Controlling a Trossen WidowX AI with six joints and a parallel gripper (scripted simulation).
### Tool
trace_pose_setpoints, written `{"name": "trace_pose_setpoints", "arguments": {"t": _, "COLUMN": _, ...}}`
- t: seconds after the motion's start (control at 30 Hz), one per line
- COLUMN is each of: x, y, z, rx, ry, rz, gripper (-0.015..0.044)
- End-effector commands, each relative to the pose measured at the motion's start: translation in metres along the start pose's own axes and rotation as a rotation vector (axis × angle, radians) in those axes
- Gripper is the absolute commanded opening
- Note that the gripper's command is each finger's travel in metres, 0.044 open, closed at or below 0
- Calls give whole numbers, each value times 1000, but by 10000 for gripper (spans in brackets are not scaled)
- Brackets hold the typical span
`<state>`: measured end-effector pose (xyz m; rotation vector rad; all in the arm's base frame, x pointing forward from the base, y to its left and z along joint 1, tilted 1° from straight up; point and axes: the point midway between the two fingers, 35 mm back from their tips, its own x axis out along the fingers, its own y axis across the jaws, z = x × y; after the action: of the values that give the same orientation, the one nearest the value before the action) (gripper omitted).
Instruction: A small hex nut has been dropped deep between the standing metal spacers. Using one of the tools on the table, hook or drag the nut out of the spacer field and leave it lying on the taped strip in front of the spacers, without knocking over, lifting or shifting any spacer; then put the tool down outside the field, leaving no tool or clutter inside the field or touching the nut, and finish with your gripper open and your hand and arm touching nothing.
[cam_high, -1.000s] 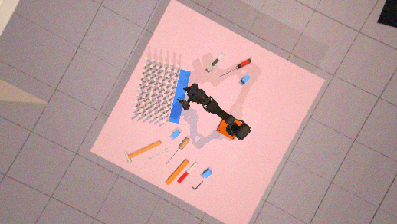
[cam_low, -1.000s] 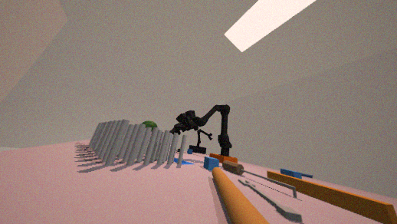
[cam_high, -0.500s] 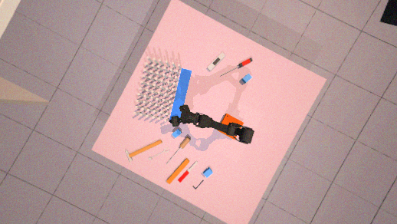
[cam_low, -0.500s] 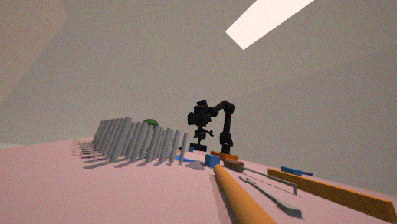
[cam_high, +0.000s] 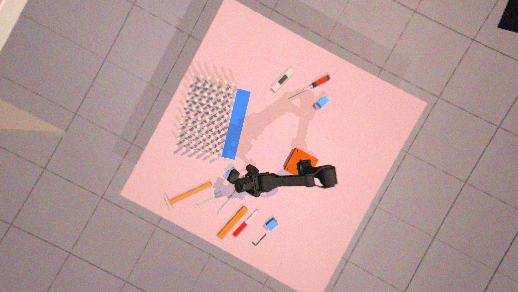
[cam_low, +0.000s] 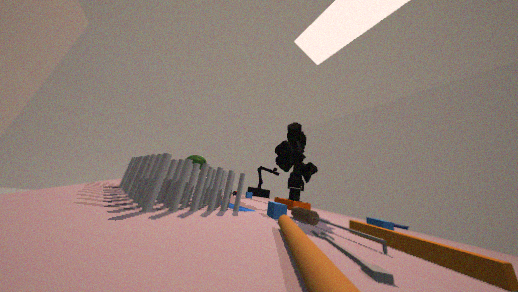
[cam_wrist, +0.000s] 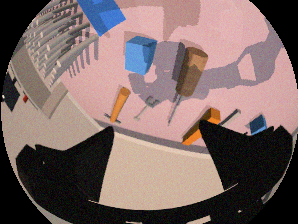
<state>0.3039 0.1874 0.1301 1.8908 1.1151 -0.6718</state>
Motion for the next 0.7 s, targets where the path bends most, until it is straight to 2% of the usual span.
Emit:
{"name": "trace_pose_setpoints", "arguments": {"t": 0.0, "x": -8, "y": -19, "z": -17, "rx": 131, "ry": -14, "rz": -37, "gripper": 440}}
{"name": "trace_pose_setpoints", "arguments": {"t": 0.2, "x": -6, "y": -19, "z": -16, "rx": 131, "ry": -14, "rz": -37, "gripper": 440}}
{"name": "trace_pose_setpoints", "arguments": {"t": 0.37, "x": 40, "y": -40, "z": 8, "rx": 131, "ry": -14, "rz": -37, "gripper": 440}}
{"name": "trace_pose_setpoints", "arguments": {"t": 0.67, "x": 41, "y": -42, "z": 9, "rx": 131, "ry": -14, "rz": -37, "gripper": 440}}
